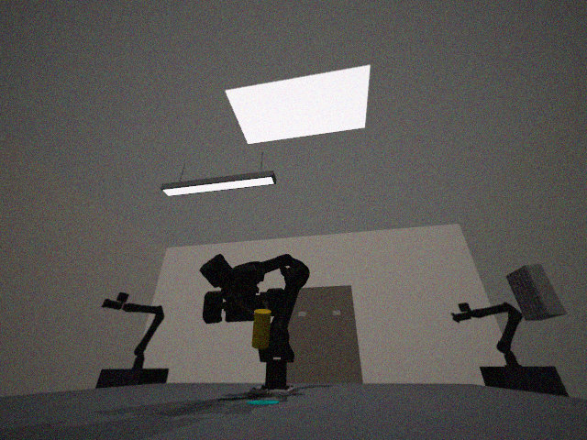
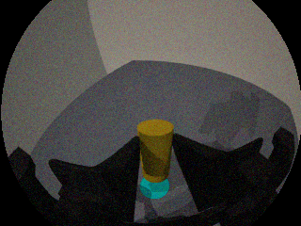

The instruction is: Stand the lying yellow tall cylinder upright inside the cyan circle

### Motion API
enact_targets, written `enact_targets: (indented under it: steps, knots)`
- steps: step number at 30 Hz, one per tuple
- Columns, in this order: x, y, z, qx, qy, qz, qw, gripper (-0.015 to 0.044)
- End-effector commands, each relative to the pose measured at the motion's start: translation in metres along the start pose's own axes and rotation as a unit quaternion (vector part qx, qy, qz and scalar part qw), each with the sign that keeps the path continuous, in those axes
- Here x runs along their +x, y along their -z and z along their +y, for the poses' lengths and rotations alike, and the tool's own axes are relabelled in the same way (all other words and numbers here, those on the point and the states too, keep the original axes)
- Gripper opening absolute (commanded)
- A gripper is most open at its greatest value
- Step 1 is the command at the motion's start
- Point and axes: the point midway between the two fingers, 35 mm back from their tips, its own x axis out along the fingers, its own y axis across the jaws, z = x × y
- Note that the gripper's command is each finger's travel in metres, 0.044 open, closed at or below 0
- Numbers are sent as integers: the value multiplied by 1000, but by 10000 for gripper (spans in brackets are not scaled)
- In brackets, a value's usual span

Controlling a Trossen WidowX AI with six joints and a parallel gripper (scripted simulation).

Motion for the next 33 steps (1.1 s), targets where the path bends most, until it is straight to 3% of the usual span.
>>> enact_targets:
  steps: [1,33]
  knots:
    - [-2,0,1,-7,-1,-16,1000,105]
    - [-17,3,10,-47,-11,-117,992,105]
